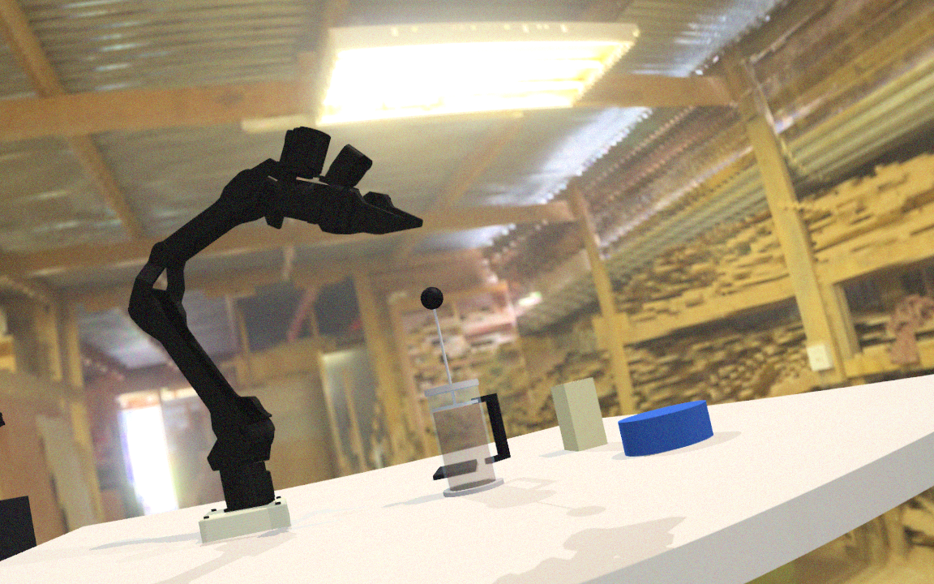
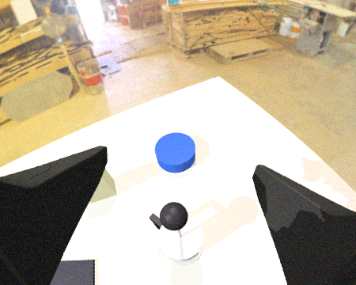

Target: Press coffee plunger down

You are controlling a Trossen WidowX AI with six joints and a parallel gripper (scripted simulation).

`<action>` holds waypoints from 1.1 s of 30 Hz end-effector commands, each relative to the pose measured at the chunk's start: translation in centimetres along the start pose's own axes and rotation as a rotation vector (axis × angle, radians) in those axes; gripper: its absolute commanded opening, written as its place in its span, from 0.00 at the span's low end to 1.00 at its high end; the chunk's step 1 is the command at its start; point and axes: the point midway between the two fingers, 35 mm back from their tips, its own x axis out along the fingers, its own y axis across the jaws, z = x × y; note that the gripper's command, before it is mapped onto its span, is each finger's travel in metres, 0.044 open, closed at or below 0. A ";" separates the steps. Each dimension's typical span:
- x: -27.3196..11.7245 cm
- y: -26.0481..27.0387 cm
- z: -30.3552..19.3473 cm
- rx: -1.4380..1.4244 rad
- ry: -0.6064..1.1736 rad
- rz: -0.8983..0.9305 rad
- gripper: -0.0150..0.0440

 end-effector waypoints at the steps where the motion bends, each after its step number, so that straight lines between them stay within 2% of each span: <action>1: -0.7 0.7 -3.6 -0.215 0.061 -0.012 1.00; 9: 1.5 -0.4 -8.5 -0.217 0.061 -0.009 1.00; 33: 4.5 -0.4 -8.7 -0.217 0.059 -0.007 1.00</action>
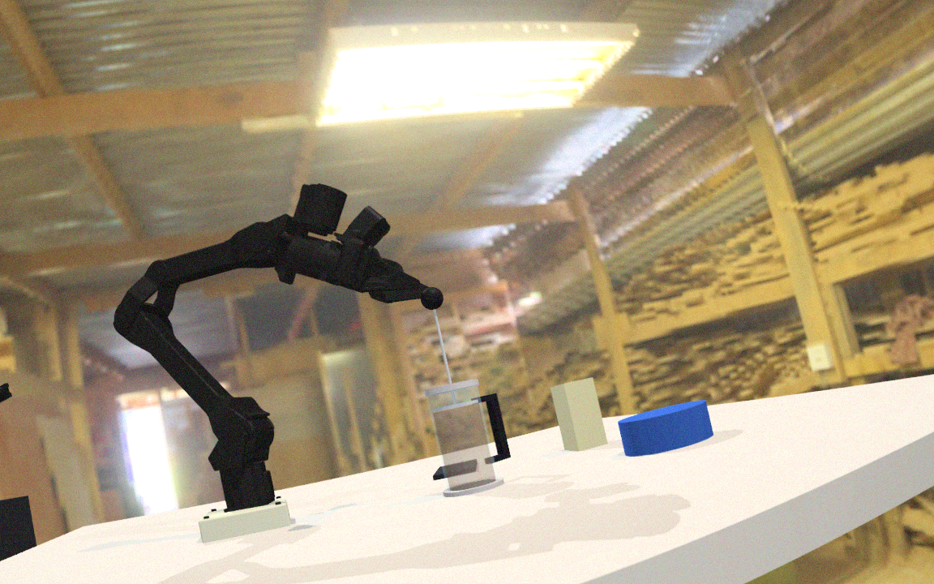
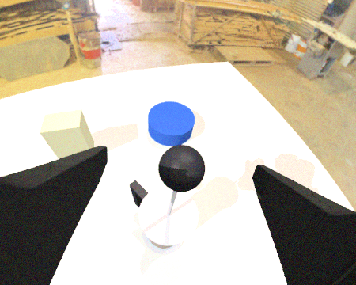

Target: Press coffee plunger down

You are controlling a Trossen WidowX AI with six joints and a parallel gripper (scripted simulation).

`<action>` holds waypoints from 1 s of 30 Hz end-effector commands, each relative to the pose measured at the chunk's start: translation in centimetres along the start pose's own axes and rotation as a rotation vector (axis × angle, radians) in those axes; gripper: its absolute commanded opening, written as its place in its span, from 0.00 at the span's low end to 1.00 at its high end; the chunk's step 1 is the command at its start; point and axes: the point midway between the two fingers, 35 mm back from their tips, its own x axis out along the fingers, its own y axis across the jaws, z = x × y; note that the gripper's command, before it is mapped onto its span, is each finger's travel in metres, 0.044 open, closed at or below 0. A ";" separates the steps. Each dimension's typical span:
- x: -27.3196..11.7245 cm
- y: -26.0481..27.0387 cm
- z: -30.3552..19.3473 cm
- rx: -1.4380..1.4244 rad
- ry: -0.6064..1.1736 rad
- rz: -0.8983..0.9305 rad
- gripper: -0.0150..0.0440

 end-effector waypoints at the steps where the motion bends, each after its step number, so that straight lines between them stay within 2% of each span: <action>1: 0.9 -0.1 -0.5 -0.004 0.014 -0.004 1.00; 7: 1.6 -0.1 -0.5 -0.004 0.013 -0.004 1.00; 18: 1.6 -0.1 -0.5 -0.004 0.013 -0.004 0.51; 22: 1.6 -0.1 -0.5 -0.004 0.013 -0.004 0.47; 30: 1.7 -0.1 -0.6 -0.004 0.013 -0.004 0.47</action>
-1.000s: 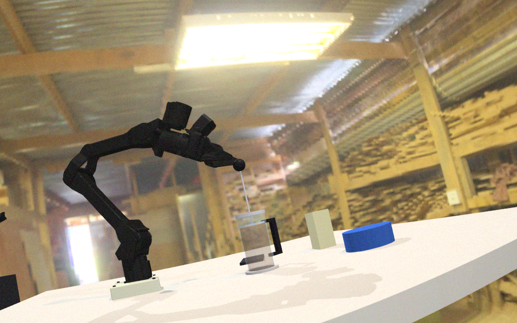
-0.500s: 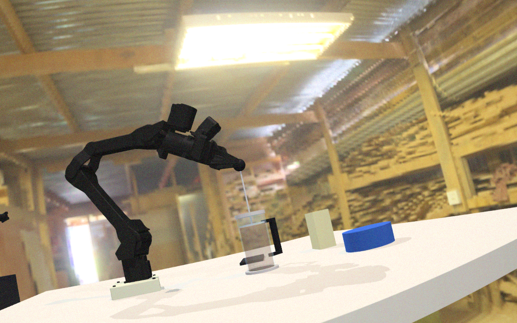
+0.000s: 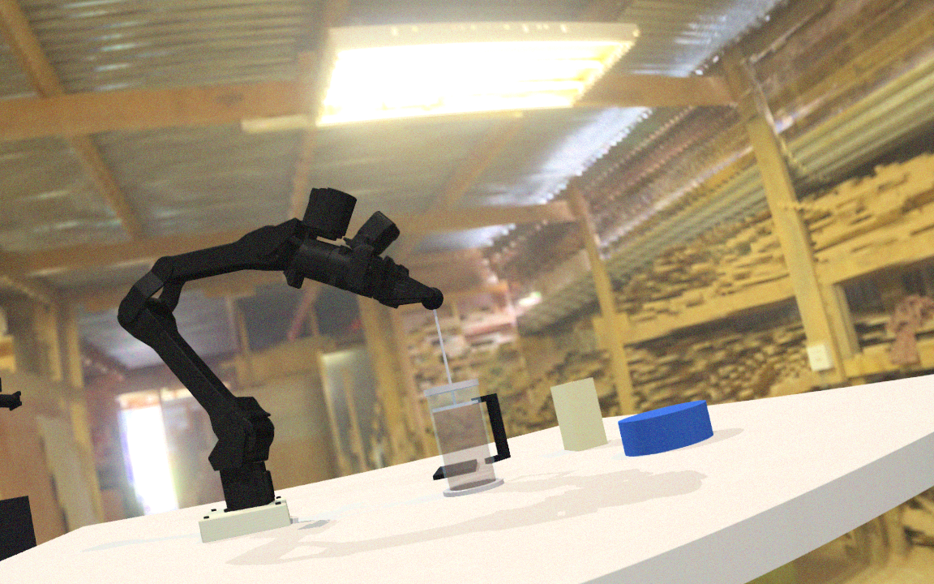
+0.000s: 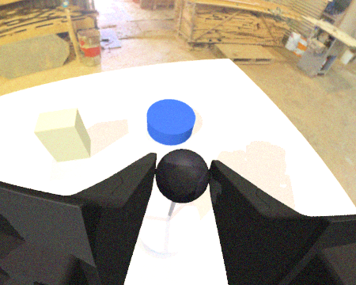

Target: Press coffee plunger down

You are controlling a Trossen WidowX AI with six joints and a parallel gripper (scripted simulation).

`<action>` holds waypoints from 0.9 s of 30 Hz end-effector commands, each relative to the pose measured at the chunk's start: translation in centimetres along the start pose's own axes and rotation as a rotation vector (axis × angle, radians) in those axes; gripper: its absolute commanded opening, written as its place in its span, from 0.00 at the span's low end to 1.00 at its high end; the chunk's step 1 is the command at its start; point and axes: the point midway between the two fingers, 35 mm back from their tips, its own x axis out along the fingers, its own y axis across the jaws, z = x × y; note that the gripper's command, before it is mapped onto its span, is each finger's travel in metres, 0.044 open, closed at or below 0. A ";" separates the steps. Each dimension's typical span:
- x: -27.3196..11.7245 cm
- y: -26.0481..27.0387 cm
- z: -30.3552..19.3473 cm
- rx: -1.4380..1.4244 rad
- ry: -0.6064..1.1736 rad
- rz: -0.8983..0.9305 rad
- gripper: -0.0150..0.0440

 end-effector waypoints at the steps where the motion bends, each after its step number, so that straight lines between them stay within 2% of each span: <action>1: 0.2 0.0 -0.2 -0.004 0.002 -0.001 0.47; 27: 2.8 0.0 -3.5 -0.004 0.002 -0.001 0.47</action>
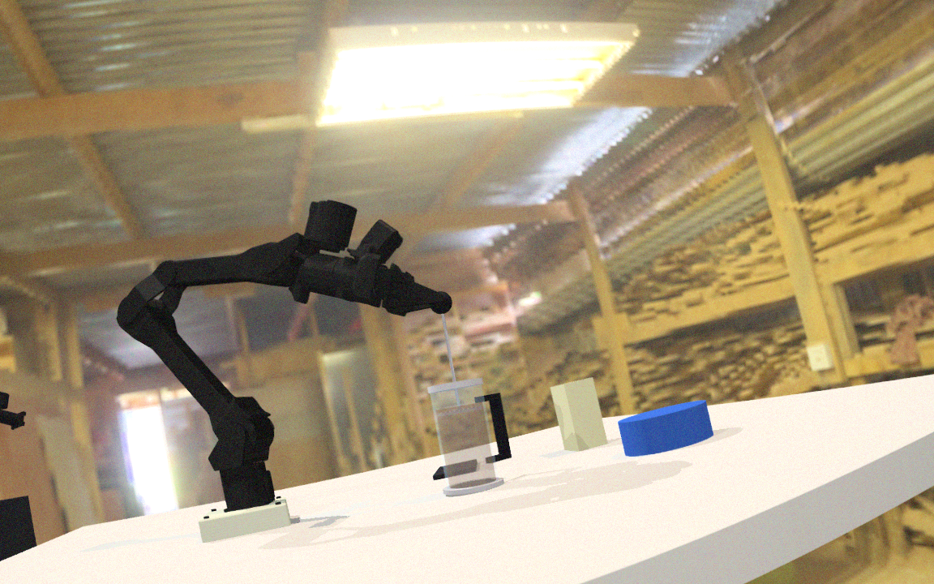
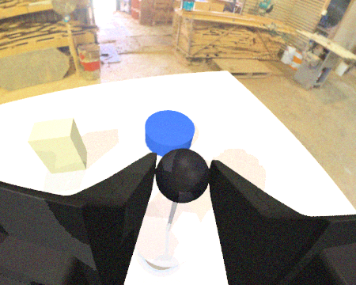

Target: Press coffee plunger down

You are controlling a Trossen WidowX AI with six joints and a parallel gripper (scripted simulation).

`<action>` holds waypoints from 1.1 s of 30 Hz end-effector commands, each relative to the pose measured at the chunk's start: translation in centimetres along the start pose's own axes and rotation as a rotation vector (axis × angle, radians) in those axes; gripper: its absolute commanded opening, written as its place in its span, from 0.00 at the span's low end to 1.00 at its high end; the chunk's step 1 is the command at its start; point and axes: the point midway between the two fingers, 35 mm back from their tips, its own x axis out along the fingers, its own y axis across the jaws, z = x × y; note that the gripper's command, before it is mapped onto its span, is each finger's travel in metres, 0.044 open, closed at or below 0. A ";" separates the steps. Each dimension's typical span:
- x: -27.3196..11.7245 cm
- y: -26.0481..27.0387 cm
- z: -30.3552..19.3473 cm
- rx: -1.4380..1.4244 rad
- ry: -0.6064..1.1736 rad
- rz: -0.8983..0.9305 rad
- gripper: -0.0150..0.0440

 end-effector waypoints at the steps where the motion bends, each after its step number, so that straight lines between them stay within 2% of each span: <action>1: 1.1 0.0 -2.8 -0.004 0.066 -0.002 0.47; 33: 4.1 0.0 -7.1 -0.004 0.066 -0.002 0.47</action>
